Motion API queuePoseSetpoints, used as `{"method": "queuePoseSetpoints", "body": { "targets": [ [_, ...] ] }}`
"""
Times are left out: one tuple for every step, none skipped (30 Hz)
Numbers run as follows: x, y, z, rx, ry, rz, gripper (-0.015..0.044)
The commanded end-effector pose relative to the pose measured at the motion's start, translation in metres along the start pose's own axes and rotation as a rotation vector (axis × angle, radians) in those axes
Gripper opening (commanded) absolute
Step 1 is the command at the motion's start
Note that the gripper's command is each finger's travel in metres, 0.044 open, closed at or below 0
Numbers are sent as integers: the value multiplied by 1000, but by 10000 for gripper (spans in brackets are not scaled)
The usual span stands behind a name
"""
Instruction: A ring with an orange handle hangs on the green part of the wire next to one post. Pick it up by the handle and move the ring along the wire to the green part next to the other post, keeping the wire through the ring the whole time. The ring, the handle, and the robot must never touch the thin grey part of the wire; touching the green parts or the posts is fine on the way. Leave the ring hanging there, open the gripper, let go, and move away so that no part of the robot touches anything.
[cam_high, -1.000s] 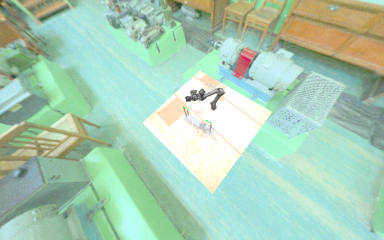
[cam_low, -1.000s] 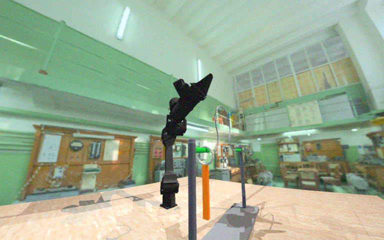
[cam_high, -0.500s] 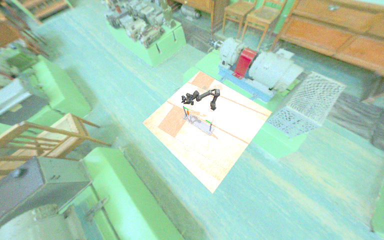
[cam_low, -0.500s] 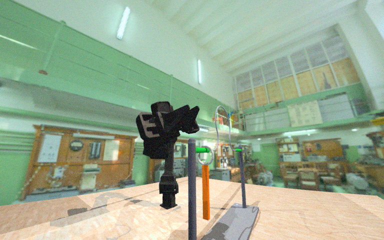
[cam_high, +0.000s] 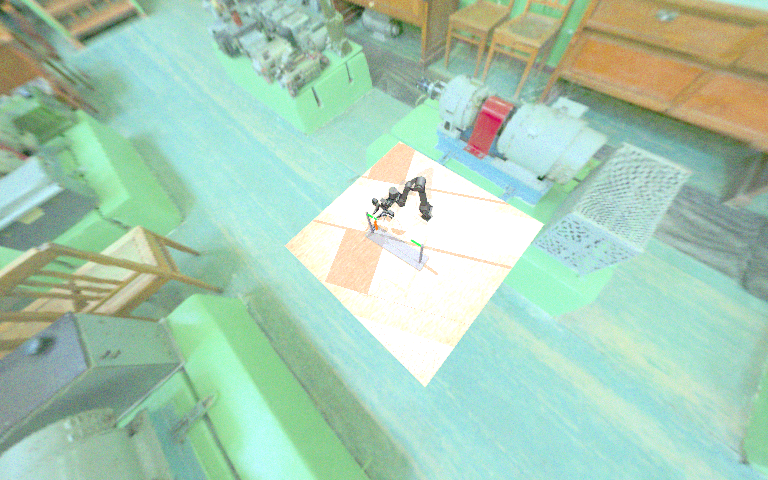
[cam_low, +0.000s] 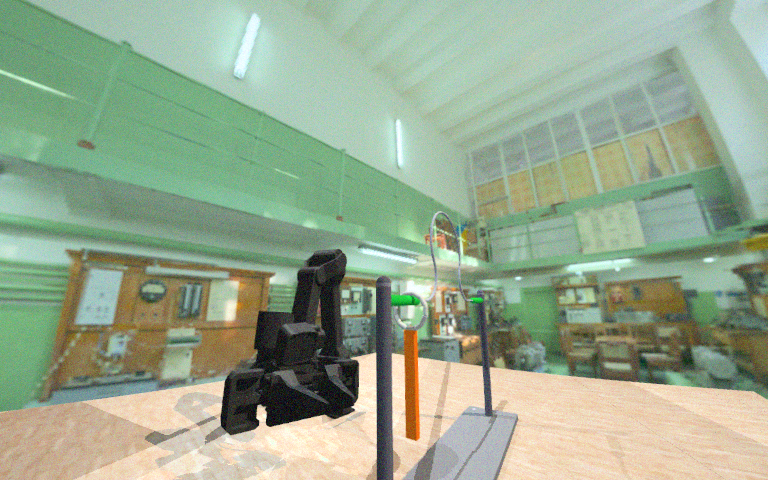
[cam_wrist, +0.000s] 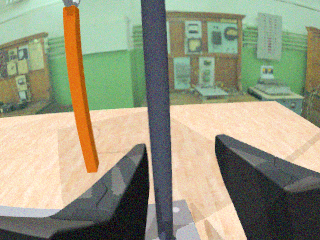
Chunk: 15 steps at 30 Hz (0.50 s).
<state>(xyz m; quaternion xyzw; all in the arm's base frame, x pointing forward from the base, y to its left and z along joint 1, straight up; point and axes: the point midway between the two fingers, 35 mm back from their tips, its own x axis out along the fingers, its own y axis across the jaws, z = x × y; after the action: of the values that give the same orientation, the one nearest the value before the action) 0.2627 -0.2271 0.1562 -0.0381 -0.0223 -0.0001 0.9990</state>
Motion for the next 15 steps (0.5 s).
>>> {"method": "queuePoseSetpoints", "body": {
  "targets": [
    [-22, 22, -36, -35, 43, 50, 160],
    [-28, 29, -44, -43, 52, 64, 160],
    [-34, 35, -52, -51, 58, 77, 160],
    [-38, 43, -58, -58, 63, 90, 160],
    [-41, 49, -62, -63, 66, 100, 160],
    [-42, 52, -64, -66, 67, 106, 160],
    [-43, 53, -65, -67, 68, 108, 160],
    [-43, 53, -65, -67, 68, 108, 160],
    [-43, 53, -65, -67, 68, 108, 160],
    [-42, 53, -64, -65, 67, 108, 160],
    [-39, 53, -62, -58, 67, 109, 160],
    [-35, 52, -59, -47, 65, 109, 160],
    [-29, 52, -54, -33, 63, 110, 160],
    [-23, 52, -49, -19, 60, 111, 160],
    [-17, 52, -44, -5, 56, 112, 160]
  ]
}}
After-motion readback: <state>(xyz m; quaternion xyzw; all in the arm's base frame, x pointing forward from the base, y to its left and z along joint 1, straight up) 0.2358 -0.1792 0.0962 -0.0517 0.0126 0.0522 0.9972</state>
